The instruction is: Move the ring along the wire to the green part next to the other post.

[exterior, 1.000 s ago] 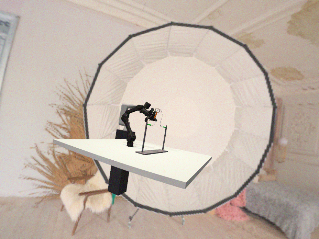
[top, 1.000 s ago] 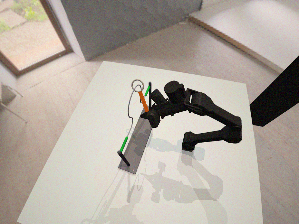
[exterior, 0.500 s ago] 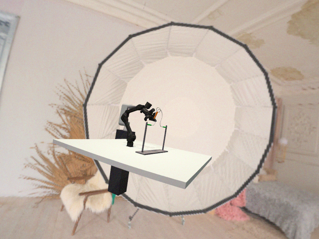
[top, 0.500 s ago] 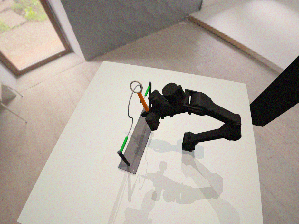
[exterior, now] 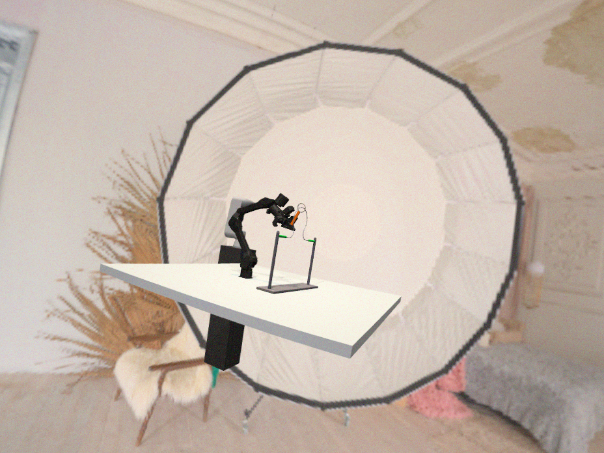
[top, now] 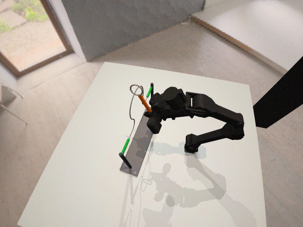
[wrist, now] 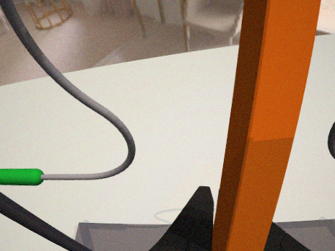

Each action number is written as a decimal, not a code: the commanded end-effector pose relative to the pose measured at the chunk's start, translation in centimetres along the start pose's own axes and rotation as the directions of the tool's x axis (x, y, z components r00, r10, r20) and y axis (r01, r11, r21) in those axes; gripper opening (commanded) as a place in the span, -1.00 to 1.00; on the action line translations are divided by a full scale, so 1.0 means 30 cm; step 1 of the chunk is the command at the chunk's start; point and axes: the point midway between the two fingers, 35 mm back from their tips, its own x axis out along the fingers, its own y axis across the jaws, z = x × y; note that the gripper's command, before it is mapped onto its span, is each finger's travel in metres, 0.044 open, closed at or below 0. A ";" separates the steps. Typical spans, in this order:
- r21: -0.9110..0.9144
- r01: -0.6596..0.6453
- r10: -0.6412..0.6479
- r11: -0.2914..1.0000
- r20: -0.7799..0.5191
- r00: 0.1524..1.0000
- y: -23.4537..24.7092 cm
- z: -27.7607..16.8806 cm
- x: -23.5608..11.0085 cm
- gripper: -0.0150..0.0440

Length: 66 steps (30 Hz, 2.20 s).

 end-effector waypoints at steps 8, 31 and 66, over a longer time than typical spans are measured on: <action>-0.125 0.091 -0.090 0.988 0.016 0.996 -0.022 0.005 -0.001 -1.00; -0.372 0.271 -0.260 0.888 0.082 0.962 -0.065 0.016 -0.007 -1.00; -0.663 0.491 -0.445 0.565 0.256 0.858 -0.117 0.053 -0.029 -1.00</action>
